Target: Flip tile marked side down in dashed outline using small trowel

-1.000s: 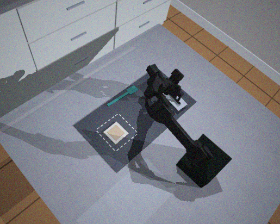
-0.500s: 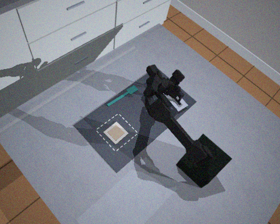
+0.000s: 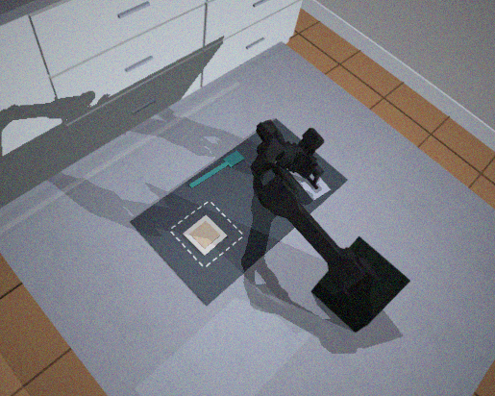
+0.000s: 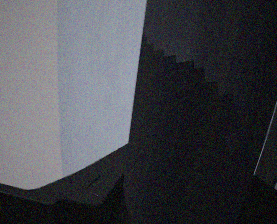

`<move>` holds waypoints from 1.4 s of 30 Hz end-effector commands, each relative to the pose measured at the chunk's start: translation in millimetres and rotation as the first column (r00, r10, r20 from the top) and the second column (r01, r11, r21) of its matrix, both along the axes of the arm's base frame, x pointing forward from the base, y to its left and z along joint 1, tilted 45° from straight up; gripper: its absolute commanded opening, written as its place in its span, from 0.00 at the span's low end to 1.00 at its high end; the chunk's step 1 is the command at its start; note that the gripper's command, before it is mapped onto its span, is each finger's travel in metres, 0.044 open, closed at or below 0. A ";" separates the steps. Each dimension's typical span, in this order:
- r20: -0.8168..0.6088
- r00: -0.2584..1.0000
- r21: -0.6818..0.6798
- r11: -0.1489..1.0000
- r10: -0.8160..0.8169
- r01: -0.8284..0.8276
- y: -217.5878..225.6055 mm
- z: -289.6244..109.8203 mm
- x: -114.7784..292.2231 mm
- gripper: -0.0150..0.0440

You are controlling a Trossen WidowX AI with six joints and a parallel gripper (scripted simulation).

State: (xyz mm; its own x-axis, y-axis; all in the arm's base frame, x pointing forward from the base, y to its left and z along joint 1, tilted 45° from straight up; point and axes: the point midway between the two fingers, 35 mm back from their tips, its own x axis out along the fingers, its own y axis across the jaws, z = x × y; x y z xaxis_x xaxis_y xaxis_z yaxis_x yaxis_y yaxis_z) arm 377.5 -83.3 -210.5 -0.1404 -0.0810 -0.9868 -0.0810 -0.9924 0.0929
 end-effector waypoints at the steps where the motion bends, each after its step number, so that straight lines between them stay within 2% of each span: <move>1: 0.006 1.000 -0.005 1.000 -0.011 0.011 -0.8 -2.4 1.5 0.25; 2: 0.006 1.000 -0.005 1.000 -0.011 0.011 -0.6 -2.6 1.5 0.25; 13: 0.006 1.000 -0.005 1.000 -0.011 0.011 -0.6 -2.6 1.5 0.74; 14: 0.006 1.000 -0.005 1.000 -0.011 0.011 -0.6 -2.6 1.5 0.76; 24: 0.006 1.000 -0.005 1.000 -0.011 0.011 -0.3 0.6 2.1 0.76; 37: 0.004 1.000 -0.001 1.000 -0.007 0.007 5.2 56.6 9.3 0.76; 39: 0.004 1.000 -0.001 1.000 -0.006 0.006 -0.4 64.9 5.7 0.76; 42: 0.005 1.000 -0.004 1.000 -0.005 0.005 -23.3 99.5 -13.8 0.76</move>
State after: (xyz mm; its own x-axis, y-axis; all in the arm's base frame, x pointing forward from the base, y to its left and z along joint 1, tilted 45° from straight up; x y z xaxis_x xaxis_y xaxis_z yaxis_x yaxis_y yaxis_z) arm 378.0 -85.4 -137.7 -0.1384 -0.0809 -0.9871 -0.0716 -0.9932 0.0915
